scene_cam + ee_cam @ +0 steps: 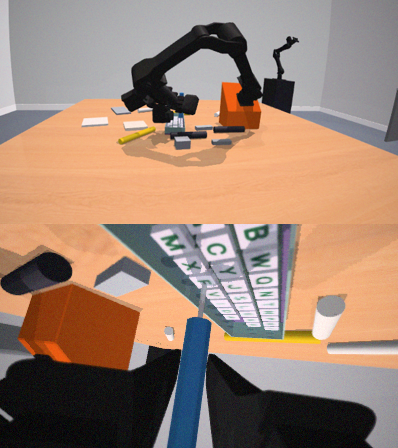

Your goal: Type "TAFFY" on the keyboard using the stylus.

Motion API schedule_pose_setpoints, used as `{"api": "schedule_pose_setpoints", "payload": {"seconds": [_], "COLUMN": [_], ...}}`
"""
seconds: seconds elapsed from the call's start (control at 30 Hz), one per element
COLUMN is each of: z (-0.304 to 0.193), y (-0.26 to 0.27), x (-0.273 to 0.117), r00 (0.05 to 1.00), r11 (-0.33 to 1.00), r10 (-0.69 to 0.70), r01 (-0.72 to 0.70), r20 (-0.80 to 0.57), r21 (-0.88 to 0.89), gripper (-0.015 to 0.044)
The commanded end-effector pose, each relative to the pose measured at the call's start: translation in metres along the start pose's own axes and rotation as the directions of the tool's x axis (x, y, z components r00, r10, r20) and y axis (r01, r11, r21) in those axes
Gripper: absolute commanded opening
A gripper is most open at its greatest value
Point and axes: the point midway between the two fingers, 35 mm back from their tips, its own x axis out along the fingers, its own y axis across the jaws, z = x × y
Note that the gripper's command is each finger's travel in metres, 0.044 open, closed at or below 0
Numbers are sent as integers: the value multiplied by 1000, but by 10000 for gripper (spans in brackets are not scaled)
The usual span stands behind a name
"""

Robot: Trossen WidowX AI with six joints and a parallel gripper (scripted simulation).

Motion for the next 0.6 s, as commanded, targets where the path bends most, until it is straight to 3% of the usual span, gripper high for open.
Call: {"api": "schedule_pose_setpoints", "payload": {"seconds": [0.0,0.57], "z": [2,4], "y": [0,0], "x": [2,3], "r00": [1000,1000], "r11": [1000,1000], "r10": [4,4], "r01": [-4,-4], "r20": [1,1], "r21": [4,4], "gripper": [81,81]}}
